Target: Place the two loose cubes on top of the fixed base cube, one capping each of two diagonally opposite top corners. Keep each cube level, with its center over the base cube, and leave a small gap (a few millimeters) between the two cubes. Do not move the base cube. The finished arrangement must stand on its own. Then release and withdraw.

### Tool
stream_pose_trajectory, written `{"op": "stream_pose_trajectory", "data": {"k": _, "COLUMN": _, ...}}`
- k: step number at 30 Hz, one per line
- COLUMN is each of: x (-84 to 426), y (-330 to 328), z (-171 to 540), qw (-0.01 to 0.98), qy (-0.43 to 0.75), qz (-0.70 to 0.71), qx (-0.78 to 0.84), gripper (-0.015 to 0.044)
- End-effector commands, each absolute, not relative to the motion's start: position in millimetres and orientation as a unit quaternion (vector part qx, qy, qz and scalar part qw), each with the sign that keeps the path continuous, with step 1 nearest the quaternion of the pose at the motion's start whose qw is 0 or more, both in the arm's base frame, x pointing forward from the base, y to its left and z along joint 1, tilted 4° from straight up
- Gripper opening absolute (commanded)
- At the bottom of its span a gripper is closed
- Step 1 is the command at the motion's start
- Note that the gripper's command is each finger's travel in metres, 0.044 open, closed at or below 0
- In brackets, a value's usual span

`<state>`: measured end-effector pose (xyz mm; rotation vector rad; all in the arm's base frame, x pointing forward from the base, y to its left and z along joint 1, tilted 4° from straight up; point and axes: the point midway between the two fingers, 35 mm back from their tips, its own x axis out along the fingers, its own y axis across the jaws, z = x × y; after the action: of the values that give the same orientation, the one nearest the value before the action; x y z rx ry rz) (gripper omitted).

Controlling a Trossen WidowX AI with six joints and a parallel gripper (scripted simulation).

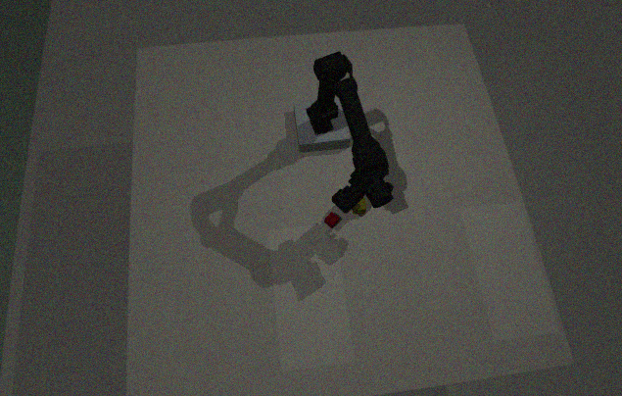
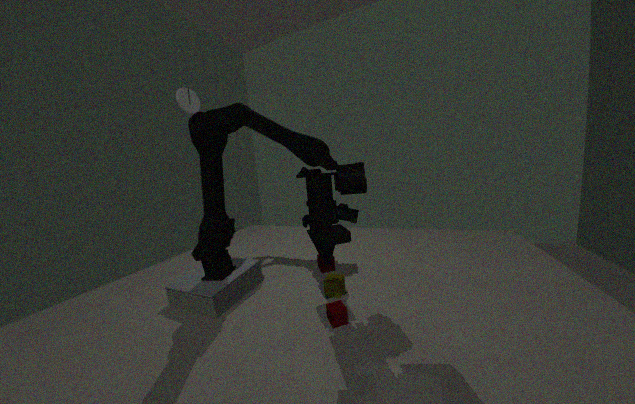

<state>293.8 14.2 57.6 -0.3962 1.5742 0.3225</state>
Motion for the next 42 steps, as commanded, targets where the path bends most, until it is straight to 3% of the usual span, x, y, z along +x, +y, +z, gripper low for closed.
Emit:
{"op": "stream_pose_trajectory", "data": {"k": 1, "x": 292, "y": 17, "z": 56, "qw": 0.673, "qy": 0.696, "qz": 0.160, "qx": -0.191, "gripper": 0.0105}}
{"op": "stream_pose_trajectory", "data": {"k": 42, "x": 291, "y": 16, "z": 29, "qw": 0.673, "qy": 0.696, "qz": 0.160, "qx": -0.191, "gripper": 0.0105}}
